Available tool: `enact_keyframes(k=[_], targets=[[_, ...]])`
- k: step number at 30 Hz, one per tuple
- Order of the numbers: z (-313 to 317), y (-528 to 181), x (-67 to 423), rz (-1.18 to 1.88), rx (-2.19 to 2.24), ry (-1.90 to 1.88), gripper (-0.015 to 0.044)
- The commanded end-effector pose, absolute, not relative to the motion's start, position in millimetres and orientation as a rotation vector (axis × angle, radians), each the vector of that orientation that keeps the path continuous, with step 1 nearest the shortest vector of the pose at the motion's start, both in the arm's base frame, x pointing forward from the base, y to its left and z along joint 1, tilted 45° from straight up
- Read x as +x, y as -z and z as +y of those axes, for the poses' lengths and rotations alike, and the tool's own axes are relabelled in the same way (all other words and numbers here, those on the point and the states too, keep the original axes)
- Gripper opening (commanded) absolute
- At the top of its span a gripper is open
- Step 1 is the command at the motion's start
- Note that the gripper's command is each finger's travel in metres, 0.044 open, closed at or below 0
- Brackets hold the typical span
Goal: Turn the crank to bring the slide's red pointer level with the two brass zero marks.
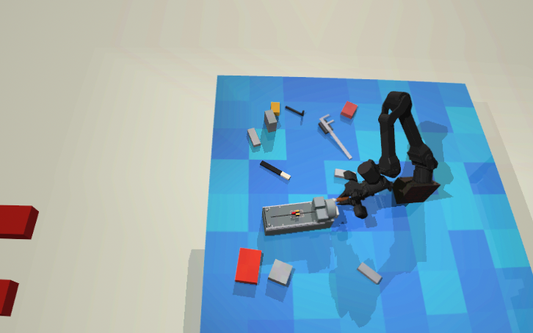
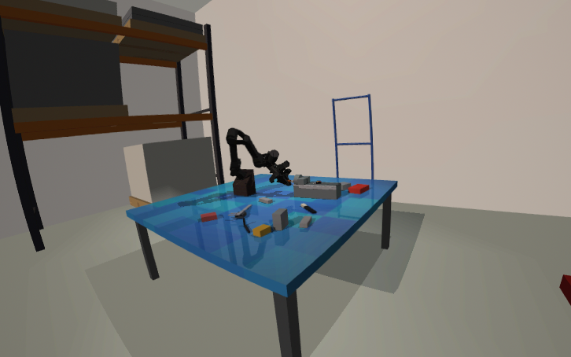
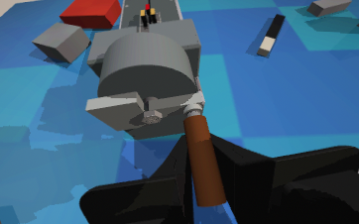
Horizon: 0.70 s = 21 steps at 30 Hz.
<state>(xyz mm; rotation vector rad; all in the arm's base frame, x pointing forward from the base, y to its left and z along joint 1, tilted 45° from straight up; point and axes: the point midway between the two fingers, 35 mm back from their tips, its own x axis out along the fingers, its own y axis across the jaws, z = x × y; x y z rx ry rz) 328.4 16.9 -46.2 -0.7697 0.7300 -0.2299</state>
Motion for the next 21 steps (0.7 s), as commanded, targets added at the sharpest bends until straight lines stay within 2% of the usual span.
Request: enact_keyframes(k=[1,21], targets=[[9.8,52.8,328.9,0.741,-0.769,0.237,0.0],[6.2,74.3,328.0,0.741,-0.769,0.237,0.0]])
